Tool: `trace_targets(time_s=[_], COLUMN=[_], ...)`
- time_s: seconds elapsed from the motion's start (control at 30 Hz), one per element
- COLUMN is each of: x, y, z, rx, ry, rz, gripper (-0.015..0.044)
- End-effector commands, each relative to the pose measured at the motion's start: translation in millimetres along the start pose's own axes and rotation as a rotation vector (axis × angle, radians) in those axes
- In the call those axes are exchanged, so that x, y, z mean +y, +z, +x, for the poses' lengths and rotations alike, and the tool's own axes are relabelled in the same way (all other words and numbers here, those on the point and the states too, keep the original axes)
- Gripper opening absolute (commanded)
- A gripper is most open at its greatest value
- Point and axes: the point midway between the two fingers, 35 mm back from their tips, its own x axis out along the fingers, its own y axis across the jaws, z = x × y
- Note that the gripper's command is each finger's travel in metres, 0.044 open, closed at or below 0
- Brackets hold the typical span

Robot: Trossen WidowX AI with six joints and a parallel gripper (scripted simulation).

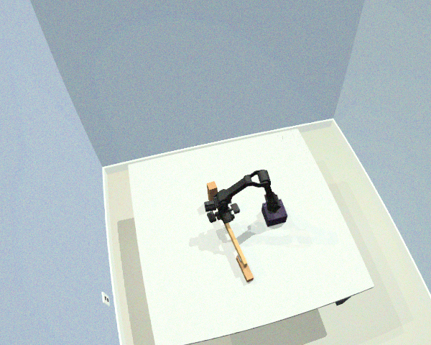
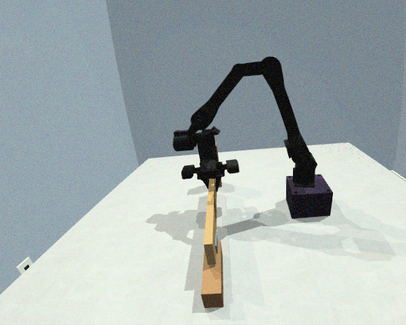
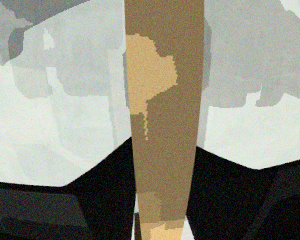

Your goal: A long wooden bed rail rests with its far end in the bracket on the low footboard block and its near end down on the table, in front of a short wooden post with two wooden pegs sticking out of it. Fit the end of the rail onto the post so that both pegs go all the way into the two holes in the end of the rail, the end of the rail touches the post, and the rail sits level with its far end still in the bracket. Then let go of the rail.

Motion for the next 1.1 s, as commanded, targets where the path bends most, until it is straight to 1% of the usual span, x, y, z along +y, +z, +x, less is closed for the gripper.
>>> trace_targets(time_s=[0.0, 1.07], x=[-1.3, -2.9], y=[-1.2, -11.3], z=[-0.9, -1.5], rx=[-0.006, -0.005], ry=[-0.006, -0.006], rz=[-0.002, -0.002], gripper=[0.0, 0.0])
